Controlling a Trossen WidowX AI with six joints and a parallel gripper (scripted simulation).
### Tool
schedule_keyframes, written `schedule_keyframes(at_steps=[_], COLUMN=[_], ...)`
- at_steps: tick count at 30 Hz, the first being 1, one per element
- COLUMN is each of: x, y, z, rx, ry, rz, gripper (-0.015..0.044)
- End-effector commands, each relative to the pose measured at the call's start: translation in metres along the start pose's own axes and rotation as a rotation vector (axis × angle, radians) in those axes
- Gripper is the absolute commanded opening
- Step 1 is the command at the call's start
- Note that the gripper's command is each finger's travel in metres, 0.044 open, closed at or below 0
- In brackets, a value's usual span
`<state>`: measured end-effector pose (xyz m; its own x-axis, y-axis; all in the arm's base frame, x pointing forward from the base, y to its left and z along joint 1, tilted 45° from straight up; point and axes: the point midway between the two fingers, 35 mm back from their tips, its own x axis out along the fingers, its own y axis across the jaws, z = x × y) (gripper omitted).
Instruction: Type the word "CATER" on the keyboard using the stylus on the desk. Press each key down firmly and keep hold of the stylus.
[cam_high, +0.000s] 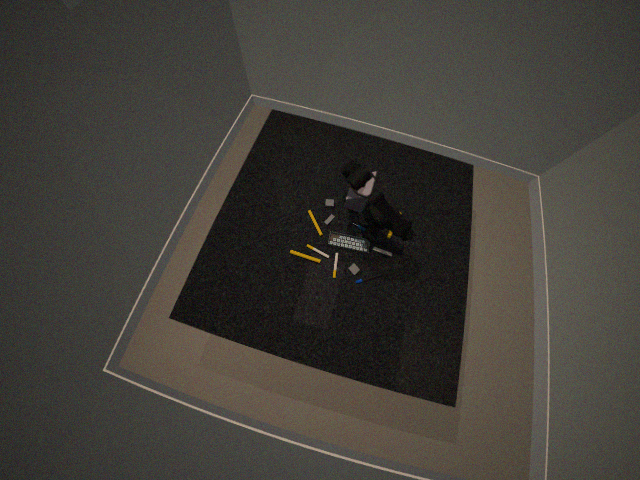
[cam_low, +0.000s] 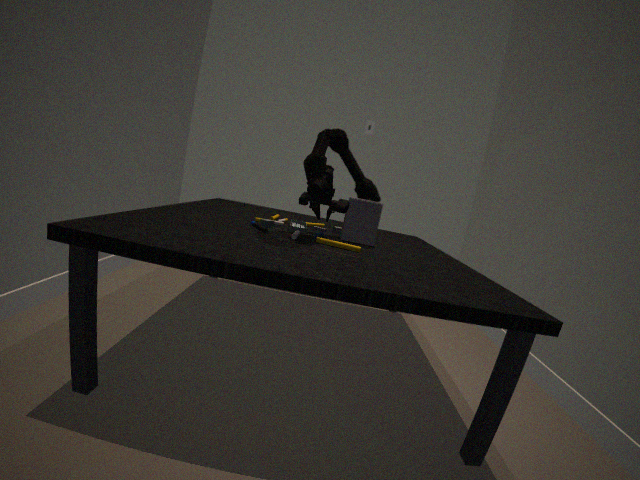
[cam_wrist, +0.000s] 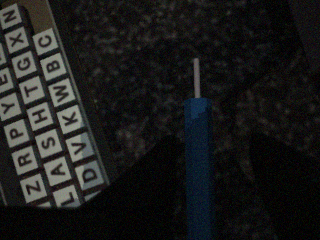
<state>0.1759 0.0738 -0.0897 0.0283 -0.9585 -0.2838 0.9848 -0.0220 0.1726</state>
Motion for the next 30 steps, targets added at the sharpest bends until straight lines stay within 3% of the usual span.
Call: schedule_keyframes(at_steps=[1, 30], x=[0.003, 0.022], y=[0.0, 0.001], z=[-0.002, -0.01], rx=[0.005, 0.005], ry=[-0.007, -0.008], rz=[0.003, 0.004], gripper=[0.015, 0.015])
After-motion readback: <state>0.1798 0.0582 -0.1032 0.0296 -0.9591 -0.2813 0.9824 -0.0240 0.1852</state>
